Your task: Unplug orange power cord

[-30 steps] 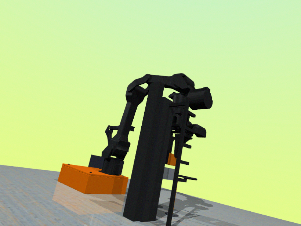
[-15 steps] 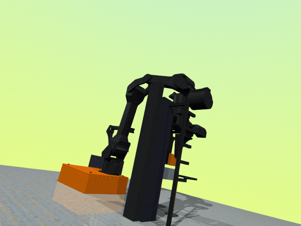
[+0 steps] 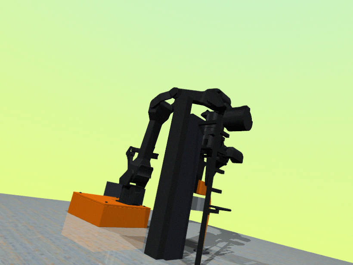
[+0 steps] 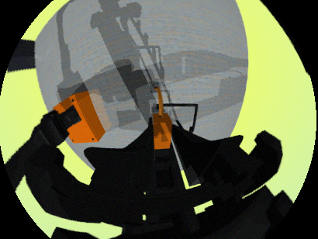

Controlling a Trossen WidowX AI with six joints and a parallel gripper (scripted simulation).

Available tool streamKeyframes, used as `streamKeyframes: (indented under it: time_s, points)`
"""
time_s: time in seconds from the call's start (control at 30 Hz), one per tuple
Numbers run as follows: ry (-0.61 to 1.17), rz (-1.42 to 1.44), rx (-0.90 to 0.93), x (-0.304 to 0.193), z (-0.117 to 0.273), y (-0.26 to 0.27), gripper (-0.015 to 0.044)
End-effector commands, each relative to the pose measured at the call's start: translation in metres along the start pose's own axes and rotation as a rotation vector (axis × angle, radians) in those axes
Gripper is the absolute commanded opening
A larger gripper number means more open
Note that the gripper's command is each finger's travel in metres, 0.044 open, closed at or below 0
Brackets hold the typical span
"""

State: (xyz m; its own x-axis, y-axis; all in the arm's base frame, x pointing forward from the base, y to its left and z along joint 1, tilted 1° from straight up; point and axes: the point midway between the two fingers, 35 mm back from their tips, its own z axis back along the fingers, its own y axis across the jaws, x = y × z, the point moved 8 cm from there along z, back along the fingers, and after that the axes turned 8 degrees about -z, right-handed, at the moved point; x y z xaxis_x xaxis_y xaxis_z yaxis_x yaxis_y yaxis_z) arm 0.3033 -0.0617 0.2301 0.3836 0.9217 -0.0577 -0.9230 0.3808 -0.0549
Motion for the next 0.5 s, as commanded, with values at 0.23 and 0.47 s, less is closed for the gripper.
streamKeyframes:
  time_s: [0.23,0.47]
  points:
    - [-0.067,0.033,0.006,0.036,0.006,0.007,0.0]
    - [-0.067,0.033,0.006,0.042,0.007,0.009,0.0026]
